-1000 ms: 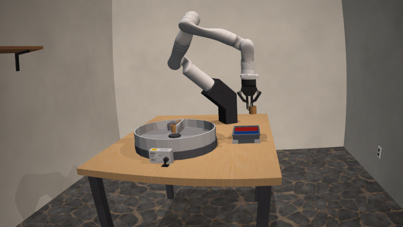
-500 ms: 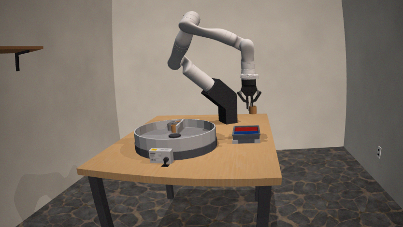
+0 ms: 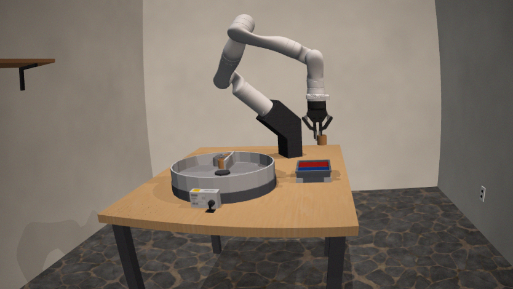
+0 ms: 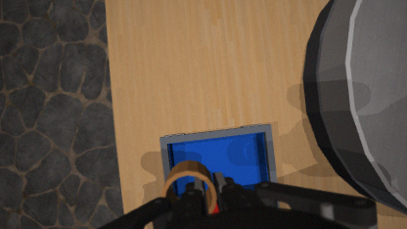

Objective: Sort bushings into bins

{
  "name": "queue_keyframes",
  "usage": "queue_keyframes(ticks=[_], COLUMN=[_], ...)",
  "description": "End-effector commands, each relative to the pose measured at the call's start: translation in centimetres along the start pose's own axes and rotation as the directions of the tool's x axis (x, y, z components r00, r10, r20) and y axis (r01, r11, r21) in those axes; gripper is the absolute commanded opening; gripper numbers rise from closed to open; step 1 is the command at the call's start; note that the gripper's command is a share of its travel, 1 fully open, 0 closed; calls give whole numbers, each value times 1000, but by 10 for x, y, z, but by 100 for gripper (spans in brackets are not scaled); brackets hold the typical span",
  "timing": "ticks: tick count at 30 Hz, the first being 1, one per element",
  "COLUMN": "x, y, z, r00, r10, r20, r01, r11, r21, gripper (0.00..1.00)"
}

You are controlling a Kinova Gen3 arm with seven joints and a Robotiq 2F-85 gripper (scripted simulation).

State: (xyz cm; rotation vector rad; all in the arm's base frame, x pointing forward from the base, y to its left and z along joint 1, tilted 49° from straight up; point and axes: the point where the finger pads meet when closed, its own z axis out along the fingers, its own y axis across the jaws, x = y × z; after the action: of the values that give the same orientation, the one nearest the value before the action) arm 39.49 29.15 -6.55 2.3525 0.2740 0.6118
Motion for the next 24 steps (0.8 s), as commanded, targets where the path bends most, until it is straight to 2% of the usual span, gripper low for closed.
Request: queue_keyframes(ticks=[1, 13, 18, 21, 24], x=[-2, 0, 1, 1, 1], y=[-2, -1, -1, -1, -1], z=[-2, -2, 23, 23, 37], r00=[1000, 1000, 1000, 1000, 1000], r10=[-3, -3, -2, -2, -2], r20=[5, 5, 0, 0, 1], r01=[3, 3, 2, 2, 2], r11=[1000, 1000, 1000, 1000, 1000], r21=[0, 0, 1, 1, 1], gripper=[0, 0, 0, 0, 0])
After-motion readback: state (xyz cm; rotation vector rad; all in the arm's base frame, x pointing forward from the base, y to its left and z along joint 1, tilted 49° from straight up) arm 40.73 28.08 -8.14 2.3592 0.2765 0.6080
